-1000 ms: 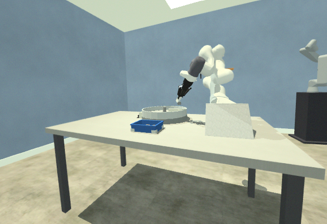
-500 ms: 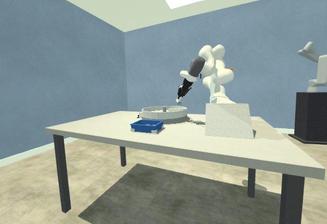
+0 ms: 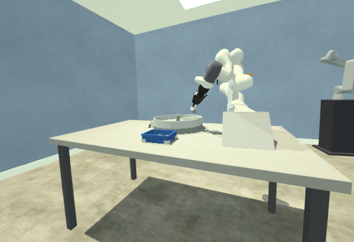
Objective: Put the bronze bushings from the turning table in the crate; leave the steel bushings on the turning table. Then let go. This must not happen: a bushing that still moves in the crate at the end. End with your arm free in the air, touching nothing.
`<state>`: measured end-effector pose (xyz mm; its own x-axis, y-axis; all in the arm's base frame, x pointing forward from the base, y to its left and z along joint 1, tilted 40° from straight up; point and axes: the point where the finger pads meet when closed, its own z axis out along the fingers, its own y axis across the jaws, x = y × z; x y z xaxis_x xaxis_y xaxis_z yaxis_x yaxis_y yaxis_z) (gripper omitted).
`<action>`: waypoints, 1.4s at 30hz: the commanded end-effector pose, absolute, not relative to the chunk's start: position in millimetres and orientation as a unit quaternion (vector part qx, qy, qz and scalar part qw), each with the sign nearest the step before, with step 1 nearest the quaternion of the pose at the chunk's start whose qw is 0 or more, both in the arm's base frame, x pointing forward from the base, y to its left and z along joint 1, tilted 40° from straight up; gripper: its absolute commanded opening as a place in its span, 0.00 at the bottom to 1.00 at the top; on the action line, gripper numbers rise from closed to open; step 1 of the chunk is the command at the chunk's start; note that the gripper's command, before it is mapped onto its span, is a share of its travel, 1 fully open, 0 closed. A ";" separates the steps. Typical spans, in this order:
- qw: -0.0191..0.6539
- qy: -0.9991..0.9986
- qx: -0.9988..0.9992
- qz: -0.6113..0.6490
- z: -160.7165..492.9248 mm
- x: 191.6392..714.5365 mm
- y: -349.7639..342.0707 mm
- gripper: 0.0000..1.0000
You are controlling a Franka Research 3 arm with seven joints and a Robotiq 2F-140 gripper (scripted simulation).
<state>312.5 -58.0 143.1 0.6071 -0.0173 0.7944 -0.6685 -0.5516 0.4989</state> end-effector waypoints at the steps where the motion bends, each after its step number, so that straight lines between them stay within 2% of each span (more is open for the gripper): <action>1: 0.423 -0.215 0.791 0.386 144.7 313.1 -57.2 0.00; 7: 0.423 -0.215 0.791 0.386 146.3 324.2 -60.3 0.00; 19: 0.423 -0.215 0.791 0.386 162.8 437.4 -92.5 0.00; 24: 0.423 -0.215 0.791 0.386 165.5 456.0 -97.8 0.00; 42: 0.423 -0.215 0.791 0.386 166.7 464.1 -100.1 0.00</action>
<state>461.8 -100.9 167.1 0.5994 -0.0214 0.8002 -0.6777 -0.5457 0.4930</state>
